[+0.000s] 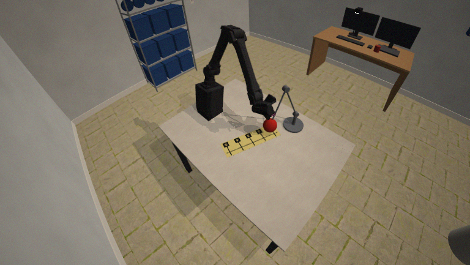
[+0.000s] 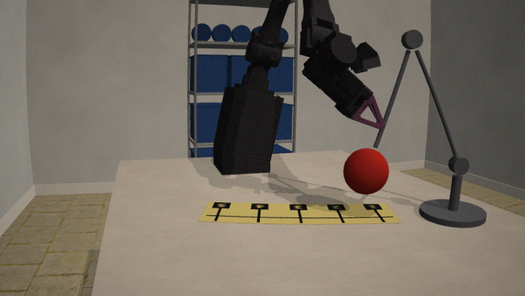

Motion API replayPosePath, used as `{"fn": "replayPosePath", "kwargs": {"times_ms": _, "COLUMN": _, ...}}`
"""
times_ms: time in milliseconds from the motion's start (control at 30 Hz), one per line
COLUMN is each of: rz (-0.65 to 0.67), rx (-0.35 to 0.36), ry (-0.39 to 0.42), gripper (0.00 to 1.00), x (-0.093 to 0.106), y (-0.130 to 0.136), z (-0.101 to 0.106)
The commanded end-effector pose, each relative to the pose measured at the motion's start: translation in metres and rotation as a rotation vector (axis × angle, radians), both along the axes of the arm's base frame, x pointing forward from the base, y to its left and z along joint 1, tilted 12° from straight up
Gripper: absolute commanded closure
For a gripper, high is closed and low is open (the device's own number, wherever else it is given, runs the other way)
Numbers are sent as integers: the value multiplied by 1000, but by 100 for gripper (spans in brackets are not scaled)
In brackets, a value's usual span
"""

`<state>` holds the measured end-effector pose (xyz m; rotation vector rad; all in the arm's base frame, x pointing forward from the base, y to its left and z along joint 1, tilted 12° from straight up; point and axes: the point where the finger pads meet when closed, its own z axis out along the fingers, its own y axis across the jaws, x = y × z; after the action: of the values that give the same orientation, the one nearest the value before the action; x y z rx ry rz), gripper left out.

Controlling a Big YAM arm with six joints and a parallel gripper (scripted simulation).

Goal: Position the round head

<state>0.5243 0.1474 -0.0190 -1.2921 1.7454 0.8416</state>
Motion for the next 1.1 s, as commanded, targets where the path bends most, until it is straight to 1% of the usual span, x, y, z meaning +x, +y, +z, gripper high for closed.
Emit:
{"fn": "replayPosePath", "kwargs": {"times_ms": 0, "rz": -33, "rx": -17, "ry": 16, "gripper": 100, "x": -3, "y": -30, "z": -11}}
{"fn": "replayPosePath", "kwargs": {"times_ms": 500, "rz": -33, "rx": -17, "ry": 16, "gripper": 100, "x": -3, "y": -30, "z": -11}}
{"fn": "replayPosePath", "kwargs": {"times_ms": 1067, "rz": -33, "rx": -17, "ry": 16, "gripper": 100, "x": -5, "y": -46, "z": -20}}
